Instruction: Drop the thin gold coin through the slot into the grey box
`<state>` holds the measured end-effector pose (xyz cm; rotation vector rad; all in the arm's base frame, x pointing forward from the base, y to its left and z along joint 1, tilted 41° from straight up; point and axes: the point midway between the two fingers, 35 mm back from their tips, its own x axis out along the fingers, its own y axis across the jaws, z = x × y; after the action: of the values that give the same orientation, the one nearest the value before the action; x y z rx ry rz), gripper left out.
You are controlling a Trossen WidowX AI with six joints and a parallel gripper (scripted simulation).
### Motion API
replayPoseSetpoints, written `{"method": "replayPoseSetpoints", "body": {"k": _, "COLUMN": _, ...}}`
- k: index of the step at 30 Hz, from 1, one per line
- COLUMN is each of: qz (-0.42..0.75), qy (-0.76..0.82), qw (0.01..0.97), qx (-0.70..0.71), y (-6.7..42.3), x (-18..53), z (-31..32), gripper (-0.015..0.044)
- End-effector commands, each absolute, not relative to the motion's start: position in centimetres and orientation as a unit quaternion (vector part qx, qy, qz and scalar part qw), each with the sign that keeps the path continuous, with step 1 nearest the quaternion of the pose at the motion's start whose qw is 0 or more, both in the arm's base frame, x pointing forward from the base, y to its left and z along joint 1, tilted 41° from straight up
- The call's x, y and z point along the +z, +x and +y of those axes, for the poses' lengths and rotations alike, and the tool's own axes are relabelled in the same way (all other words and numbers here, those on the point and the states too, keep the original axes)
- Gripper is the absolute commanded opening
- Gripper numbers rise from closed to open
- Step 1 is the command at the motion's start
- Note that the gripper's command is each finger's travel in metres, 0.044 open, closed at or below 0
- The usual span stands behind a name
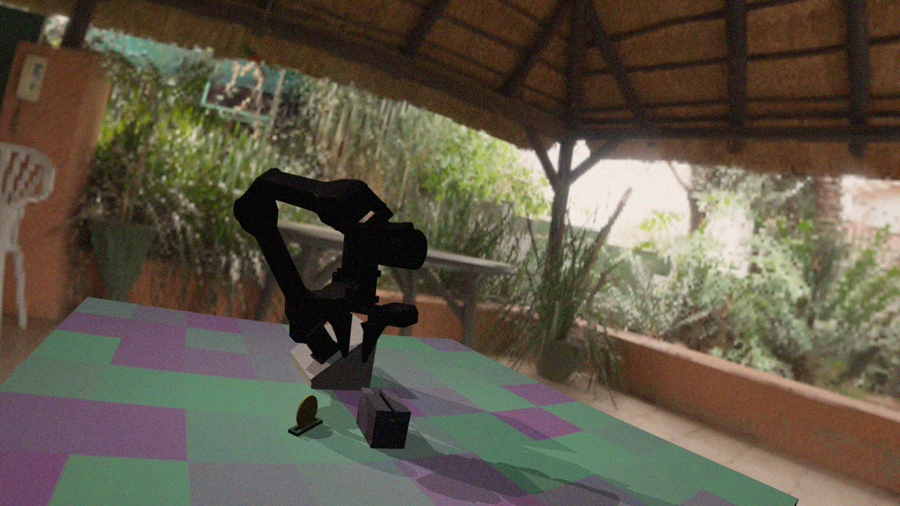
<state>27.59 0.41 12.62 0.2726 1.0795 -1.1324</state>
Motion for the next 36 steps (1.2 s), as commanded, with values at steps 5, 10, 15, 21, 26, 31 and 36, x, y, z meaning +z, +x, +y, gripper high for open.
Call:
{"method": "replayPoseSetpoints", "body": {"k": 5, "qz": 0.488, "qy": 0.083, "qw": 0.68, "qx": -0.541, "y": 24.1, "x": 14.8, "z": -4.4, "gripper": 0.0161}}
{"method": "replayPoseSetpoints", "body": {"k": 10, "qz": 0.487, "qy": 0.083, "qw": 0.68, "qx": -0.541, "y": 23.9, "x": 12.8, "z": -6.3, "gripper": 0.0161}}
{"method": "replayPoseSetpoints", "body": {"k": 15, "qz": 0.487, "qy": 0.083, "qw": 0.68, "qx": -0.541, "y": 23.8, "x": 12.0, "z": -7.2, "gripper": 0.0161}}
{"method": "replayPoseSetpoints", "body": {"k": 21, "qz": 0.487, "qy": 0.083, "qw": 0.68, "qx": -0.541, "y": 23.7, "x": 11.1, "z": -8.1, "gripper": 0.0161}}
{"method": "replayPoseSetpoints", "body": {"k": 26, "qz": 0.487, "qy": 0.083, "qw": 0.68, "qx": -0.541, "y": 23.7, "x": 10.5, "z": -8.6, "gripper": 0.0161}}
{"method": "replayPoseSetpoints", "body": {"k": 31, "qz": 0.487, "qy": 0.084, "qw": 0.68, "qx": -0.541, "y": 23.8, "x": 9.8, "z": -9.1, "gripper": 0.0161}}
{"method": "replayPoseSetpoints", "body": {"k": 36, "qz": 0.487, "qy": 0.084, "qw": 0.681, "qx": -0.541, "y": 23.7, "x": 9.2, "z": -9.7, "gripper": 0.0161}}
